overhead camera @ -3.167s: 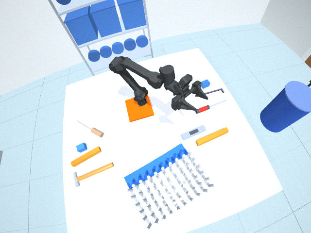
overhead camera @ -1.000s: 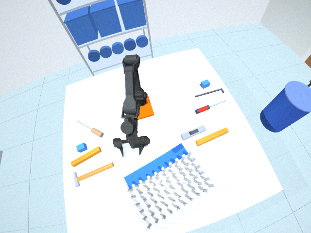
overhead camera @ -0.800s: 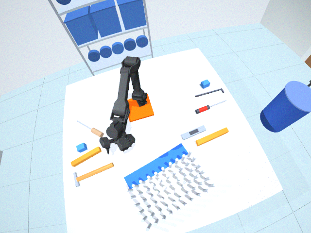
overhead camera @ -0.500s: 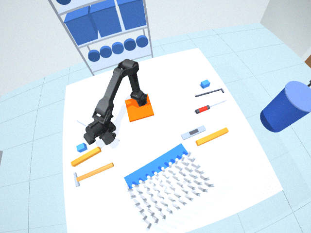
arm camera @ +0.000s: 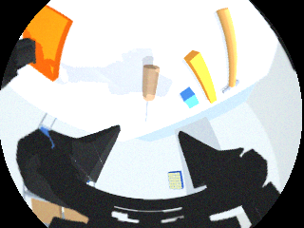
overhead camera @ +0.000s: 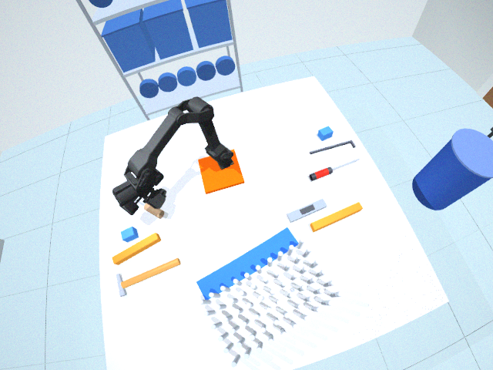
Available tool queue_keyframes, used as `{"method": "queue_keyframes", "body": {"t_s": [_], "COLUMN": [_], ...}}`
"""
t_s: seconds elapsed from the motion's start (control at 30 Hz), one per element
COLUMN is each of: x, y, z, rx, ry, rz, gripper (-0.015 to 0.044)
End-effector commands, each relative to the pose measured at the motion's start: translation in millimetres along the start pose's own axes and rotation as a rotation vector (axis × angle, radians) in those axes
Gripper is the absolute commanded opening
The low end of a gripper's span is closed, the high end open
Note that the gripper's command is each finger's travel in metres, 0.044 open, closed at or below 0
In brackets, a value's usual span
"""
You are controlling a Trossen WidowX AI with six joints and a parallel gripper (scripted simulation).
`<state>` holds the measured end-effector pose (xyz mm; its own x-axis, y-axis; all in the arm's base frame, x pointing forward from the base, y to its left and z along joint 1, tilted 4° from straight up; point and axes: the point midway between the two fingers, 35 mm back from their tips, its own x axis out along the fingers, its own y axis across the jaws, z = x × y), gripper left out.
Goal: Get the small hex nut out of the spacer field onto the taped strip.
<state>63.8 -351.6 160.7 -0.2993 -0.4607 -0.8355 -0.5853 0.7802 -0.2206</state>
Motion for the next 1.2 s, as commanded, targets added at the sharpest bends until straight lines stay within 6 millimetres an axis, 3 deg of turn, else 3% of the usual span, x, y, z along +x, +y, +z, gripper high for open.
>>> {"method": "queue_keyframes", "body": {"t_s": [0.0, 0.07, 0.13, 0.57, 0.77, 1.17], "x": [18.8, 42.4, 50.4, 49.2, 49.2, 52.6], "y": [-2.6, -3.5, -3.2, -1.3, -1.3, -1.1], "z": [9.4, 25.6, 31.4, 32.6, 32.6, 34.9], "rx": [-0.011, -0.01, -0.01, -0.016, -0.016, -0.015], "ry": [0.005, 0.005, 0.005, 0.0, 0.0, 0.0], "rz": [0.008, 0.008, 0.007, 0.008, 0.008, 0.008], "gripper": [0.044, 0.044, 0.044, 0.044, 0.0282, 0.028]}}
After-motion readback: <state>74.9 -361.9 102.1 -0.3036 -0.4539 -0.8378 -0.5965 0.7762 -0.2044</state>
